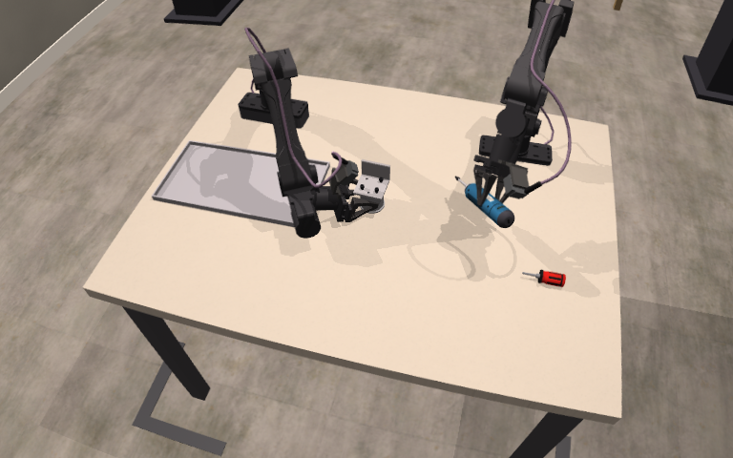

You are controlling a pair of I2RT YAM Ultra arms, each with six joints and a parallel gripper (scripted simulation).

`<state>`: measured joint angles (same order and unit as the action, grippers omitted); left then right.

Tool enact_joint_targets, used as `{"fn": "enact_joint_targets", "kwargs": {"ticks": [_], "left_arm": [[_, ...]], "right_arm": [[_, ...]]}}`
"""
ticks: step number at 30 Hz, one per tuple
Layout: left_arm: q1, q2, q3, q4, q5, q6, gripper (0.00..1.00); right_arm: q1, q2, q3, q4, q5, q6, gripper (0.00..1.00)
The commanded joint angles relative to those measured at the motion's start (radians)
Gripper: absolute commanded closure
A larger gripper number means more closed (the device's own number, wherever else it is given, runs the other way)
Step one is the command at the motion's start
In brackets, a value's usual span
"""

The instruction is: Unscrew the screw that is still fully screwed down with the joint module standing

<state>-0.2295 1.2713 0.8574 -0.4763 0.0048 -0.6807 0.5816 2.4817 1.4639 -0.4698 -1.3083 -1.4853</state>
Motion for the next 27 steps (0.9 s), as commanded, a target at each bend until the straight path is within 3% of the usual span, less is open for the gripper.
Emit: {"fn": "enact_joint_targets", "kwargs": {"ticks": [1, 21, 27], "left_arm": [[0.032, -0.002, 0.059, -0.030, -0.005, -0.046, 0.58], [0.156, 0.064, 0.127, -0.207, -0.002, -0.161, 0.58], [0.156, 0.035, 0.134, -0.222, 0.001, -0.168, 0.58]], "right_arm": [[0.008, -0.002, 0.028, -0.013, -0.030, -0.008, 0.41], [0.008, -0.002, 0.028, -0.013, -0.030, -0.008, 0.41], [0.008, -0.002, 0.028, -0.013, -0.030, -0.008, 0.41]]}}
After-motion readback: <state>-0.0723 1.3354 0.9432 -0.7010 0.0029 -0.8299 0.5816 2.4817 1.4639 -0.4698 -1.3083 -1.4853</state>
